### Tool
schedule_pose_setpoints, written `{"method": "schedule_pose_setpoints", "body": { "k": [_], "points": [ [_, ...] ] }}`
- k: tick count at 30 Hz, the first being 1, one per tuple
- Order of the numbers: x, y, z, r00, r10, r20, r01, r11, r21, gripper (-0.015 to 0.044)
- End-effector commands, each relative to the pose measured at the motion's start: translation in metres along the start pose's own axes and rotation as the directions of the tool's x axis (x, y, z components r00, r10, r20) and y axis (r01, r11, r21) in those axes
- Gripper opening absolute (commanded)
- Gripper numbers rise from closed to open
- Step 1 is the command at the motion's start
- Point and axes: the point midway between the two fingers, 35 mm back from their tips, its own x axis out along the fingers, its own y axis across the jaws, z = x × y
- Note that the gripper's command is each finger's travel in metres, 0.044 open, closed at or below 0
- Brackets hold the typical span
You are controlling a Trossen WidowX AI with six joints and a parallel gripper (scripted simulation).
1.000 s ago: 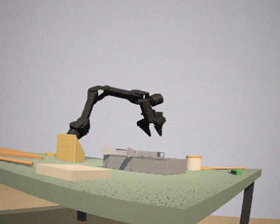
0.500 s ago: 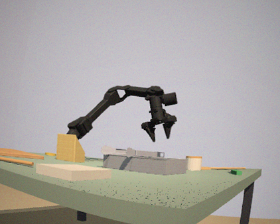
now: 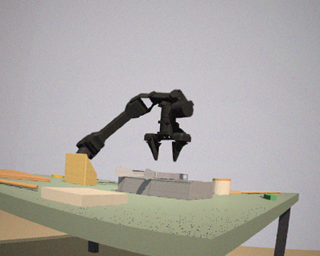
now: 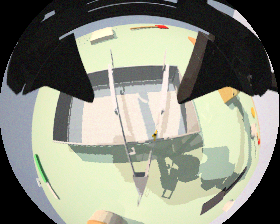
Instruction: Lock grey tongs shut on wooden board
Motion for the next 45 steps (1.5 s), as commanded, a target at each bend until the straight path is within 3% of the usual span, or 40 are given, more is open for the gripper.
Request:
{"method": "schedule_pose_setpoints", "body": {
  "k": [1,13,45],
  "points": [
    [-0.003,0.0,0.005,1.0,-0.008,-0.003,0.008,1.0,-0.025,0.044],
    [0.0,0.007,0.01,1.0,-0.008,-0.003,0.008,1.0,-0.024,0.044],
    [0.051,0.002,0.01,1.0,-0.009,-0.003,0.009,1.0,-0.025,0.044]
  ]
}}
